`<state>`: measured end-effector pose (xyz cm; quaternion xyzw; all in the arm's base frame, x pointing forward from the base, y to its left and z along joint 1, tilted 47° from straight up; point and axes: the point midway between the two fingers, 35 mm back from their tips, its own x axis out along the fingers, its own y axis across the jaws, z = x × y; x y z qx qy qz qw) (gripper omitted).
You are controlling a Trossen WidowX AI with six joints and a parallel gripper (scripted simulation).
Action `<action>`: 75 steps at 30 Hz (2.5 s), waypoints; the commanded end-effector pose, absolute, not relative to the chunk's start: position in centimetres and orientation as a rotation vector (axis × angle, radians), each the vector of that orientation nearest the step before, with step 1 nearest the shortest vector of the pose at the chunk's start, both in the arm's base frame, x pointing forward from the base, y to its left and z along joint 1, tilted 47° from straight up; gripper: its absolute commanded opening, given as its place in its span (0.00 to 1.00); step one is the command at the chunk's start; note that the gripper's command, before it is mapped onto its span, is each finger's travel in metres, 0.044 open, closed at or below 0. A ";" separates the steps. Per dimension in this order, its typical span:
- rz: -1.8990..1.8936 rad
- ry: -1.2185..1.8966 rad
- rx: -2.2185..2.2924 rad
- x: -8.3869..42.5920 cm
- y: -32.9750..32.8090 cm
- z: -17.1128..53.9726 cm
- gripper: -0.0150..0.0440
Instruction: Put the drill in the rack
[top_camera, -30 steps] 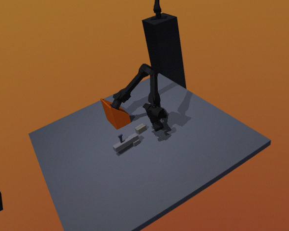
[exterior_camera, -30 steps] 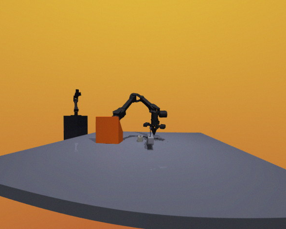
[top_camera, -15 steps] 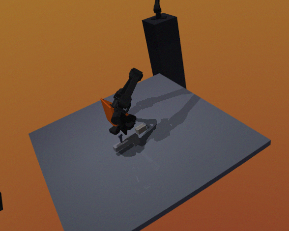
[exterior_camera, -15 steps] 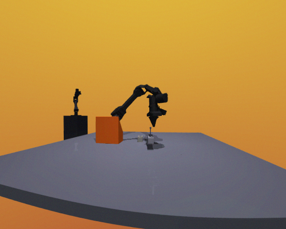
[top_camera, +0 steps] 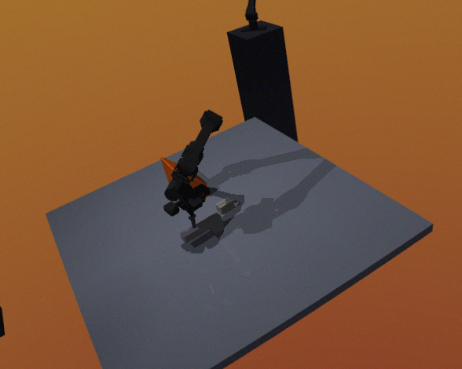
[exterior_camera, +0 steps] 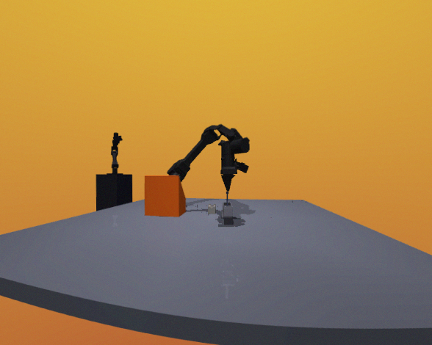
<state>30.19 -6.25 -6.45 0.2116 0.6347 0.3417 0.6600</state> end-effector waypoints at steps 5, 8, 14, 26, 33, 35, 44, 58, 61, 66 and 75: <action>0.773 1.444 0.492 29.8 -5.8 -6.9 0.25; 0.773 1.445 0.492 29.8 -5.8 -6.9 0.25; 0.773 1.445 0.492 29.6 -5.9 -6.8 0.25; 0.773 1.445 0.492 28.9 -6.0 -6.7 0.25; 0.773 1.445 0.492 29.0 -6.0 -6.8 0.25; 0.773 1.445 0.492 29.2 -5.9 -6.9 0.25; 0.773 1.445 0.492 29.5 -5.6 -7.2 0.25; 0.774 1.444 0.493 29.5 -5.2 -7.6 0.25; 0.774 1.444 0.493 29.5 -5.2 -7.6 0.25; 0.774 1.444 0.493 29.4 -5.1 -7.7 0.25; 0.774 1.445 0.493 29.1 -5.0 -7.9 0.25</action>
